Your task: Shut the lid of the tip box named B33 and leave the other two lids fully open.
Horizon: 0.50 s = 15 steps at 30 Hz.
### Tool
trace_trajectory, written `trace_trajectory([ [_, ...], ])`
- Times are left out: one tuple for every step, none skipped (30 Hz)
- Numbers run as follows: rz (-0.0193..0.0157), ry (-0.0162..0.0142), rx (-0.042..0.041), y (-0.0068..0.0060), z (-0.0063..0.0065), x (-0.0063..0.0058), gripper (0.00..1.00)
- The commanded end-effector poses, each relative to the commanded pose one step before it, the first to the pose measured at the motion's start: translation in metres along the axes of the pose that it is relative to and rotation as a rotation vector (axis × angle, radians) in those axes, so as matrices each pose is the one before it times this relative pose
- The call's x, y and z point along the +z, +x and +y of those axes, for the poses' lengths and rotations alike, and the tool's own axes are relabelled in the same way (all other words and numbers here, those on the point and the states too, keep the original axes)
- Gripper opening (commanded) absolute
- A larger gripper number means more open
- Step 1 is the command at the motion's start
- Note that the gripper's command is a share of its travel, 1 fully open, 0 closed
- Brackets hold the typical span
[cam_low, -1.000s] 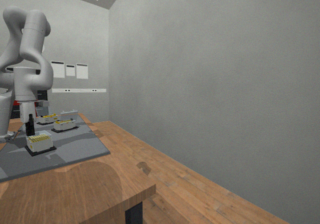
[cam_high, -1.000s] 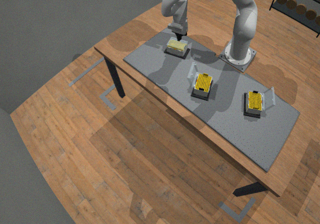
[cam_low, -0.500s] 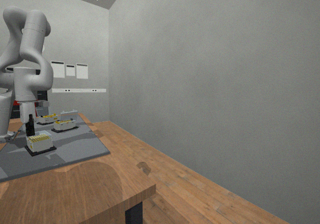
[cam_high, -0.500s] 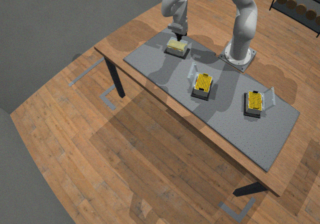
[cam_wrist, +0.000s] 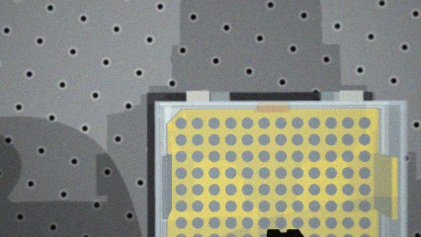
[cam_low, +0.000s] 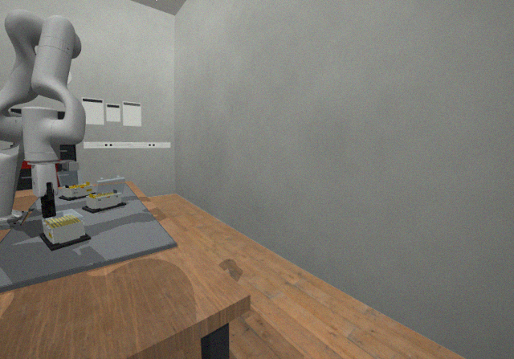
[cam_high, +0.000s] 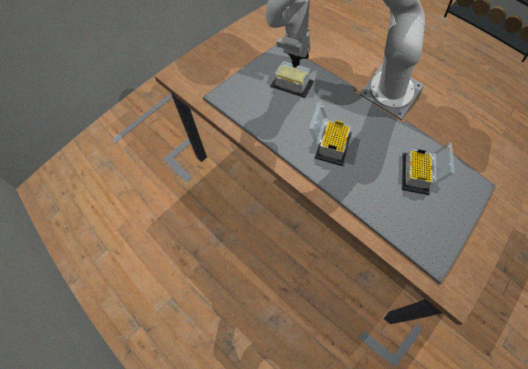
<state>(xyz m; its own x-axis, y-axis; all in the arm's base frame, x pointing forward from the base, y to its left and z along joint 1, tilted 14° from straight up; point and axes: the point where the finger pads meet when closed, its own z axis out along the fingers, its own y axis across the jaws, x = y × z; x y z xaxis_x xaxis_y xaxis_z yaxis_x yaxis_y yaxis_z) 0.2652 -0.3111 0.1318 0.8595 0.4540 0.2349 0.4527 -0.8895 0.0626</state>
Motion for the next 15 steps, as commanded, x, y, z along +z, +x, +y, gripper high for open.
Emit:
trace_trajectory([
  [-0.00018, -0.00123, -0.00027, 0.00012, 0.00072, -0.00765, 0.00],
  [0.00000, 0.00000, 0.00000, 0.00000, 0.00000, -0.00167, 0.00],
  [0.00000, 0.00000, 0.00000, 0.00000, 0.00000, -0.00167, 0.00],
  [0.00000, 0.00000, 0.00000, 0.00000, 0.00000, -0.00167, 0.00],
  [0.00000, 0.00000, 0.00000, 0.00000, 0.00000, 0.00000, 0.00],
  [0.00000, 0.00000, 0.00000, 0.00000, 0.00000, 0.00000, 0.00],
  [-0.00001, 0.00000, 0.00000, 0.00000, 0.00001, -0.00168, 0.00],
  [0.00000, 0.00000, 0.00000, 0.00000, 0.00000, -0.00167, 0.00],
  [0.00000, 0.00000, 0.00000, 0.00000, 0.00000, -0.00167, 0.00],
  [0.00000, 0.00000, 0.00000, 0.00000, 0.00000, -0.00167, 0.00],
  [0.00000, 0.00000, 0.00000, 0.00000, 0.00000, -0.00167, 0.00],
  [0.00000, 0.00000, 0.00000, 0.00000, 0.00000, -0.00167, 0.00],
  [0.00000, 0.00000, 0.00000, 0.00000, 0.00000, -0.00167, 0.00],
  [0.00000, 0.00000, 0.00000, 0.00000, 0.00000, -0.00167, 0.00],
  [0.00000, 0.00000, 0.00000, 0.00000, 0.00000, -0.00167, 0.00],
])
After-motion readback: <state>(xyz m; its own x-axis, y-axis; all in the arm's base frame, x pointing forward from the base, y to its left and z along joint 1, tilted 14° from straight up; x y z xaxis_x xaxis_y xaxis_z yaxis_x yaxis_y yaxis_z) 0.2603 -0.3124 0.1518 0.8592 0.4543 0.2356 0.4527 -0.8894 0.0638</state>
